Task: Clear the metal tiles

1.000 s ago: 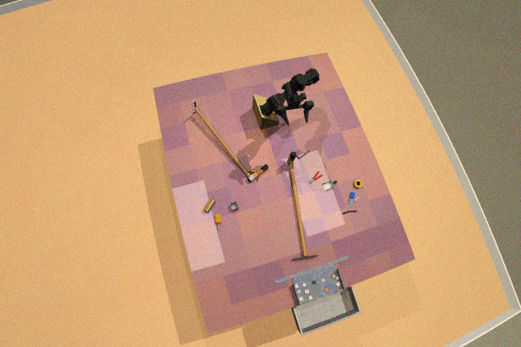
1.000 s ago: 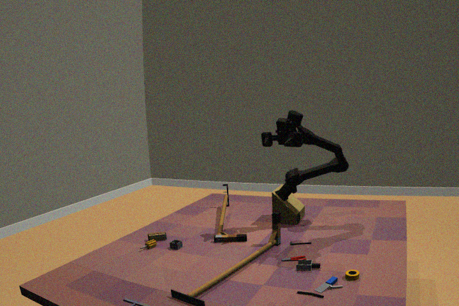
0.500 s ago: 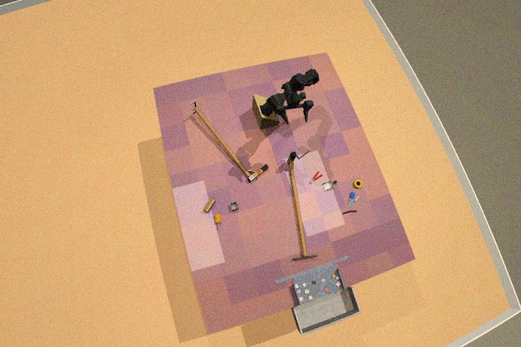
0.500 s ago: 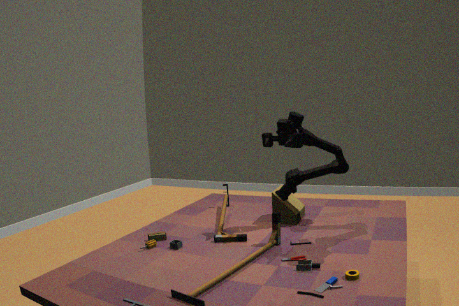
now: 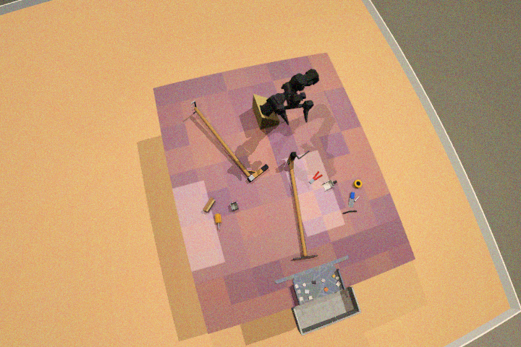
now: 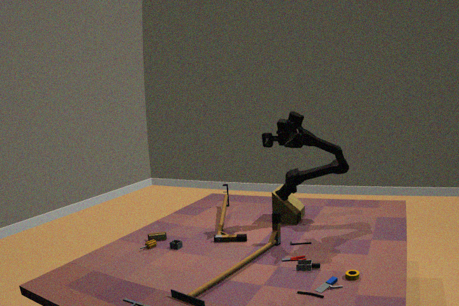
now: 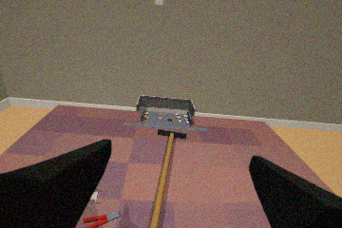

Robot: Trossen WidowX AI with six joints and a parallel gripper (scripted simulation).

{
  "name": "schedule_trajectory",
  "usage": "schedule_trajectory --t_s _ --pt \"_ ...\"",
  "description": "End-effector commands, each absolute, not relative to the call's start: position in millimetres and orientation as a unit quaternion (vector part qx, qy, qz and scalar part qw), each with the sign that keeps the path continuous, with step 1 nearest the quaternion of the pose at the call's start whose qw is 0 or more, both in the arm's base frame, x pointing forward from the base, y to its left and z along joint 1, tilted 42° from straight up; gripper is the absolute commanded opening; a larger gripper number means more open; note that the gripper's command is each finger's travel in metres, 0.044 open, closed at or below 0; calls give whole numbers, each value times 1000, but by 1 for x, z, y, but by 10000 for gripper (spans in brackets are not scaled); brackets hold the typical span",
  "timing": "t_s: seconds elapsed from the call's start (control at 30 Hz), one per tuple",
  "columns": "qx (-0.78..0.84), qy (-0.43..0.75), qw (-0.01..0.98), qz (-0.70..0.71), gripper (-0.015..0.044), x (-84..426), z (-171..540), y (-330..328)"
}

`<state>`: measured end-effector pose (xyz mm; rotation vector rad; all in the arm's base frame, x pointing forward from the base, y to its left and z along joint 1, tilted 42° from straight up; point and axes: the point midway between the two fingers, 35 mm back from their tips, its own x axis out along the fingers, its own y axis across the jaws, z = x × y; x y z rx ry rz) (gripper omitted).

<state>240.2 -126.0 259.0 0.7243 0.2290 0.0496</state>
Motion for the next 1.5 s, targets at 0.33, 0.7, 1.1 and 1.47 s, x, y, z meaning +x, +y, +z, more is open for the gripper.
schedule_trajectory --t_s 0.33,0.7,1.1,1.47 --pt "365 130 921 41 440 265 265 -131" --pt "377 161 910 57 440 291 267 -135" --pt "387 198 898 73 440 322 265 -137" --pt "392 232 886 88 440 352 259 -135"
